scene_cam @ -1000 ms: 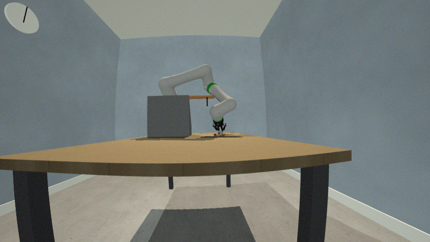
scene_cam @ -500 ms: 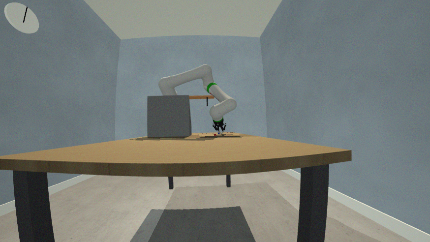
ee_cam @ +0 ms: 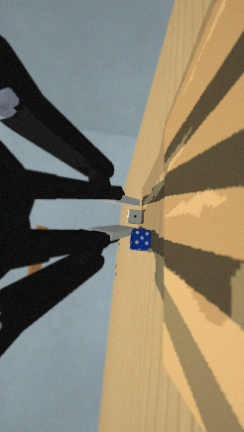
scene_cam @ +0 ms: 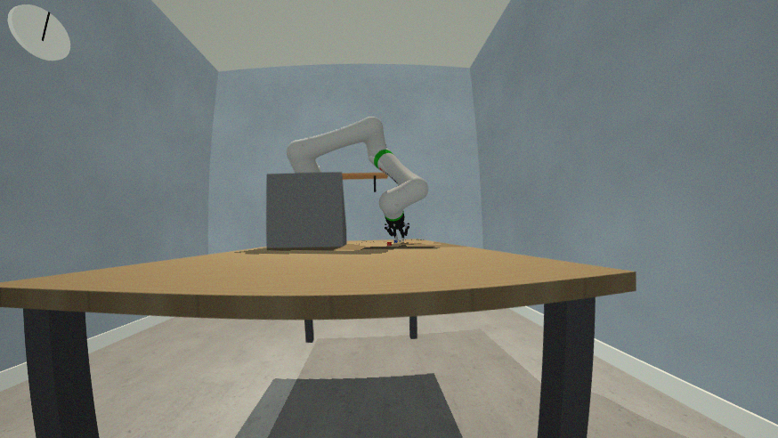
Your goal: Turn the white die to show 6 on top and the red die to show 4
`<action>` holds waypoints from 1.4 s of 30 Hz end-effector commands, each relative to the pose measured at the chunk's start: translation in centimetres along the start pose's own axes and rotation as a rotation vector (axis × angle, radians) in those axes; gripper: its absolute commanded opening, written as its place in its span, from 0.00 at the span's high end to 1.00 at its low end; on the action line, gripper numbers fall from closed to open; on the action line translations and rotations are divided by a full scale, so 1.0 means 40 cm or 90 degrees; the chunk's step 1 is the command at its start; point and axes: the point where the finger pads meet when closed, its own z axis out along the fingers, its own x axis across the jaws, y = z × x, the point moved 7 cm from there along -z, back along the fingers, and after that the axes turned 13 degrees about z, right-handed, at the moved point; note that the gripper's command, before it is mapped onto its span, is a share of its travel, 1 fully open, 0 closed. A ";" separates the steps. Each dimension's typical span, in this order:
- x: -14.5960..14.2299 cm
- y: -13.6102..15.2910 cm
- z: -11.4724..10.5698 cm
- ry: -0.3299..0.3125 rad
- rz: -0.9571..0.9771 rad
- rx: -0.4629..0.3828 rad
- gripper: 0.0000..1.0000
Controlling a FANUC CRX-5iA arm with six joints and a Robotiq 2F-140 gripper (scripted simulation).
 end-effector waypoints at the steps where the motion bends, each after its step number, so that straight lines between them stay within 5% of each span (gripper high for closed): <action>1: 0.000 0.000 0.000 0.000 0.000 0.000 0.81; 23: 0.000 0.000 -0.005 0.000 0.000 0.000 0.81; 42: 0.000 0.000 -0.123 0.000 0.000 0.000 0.81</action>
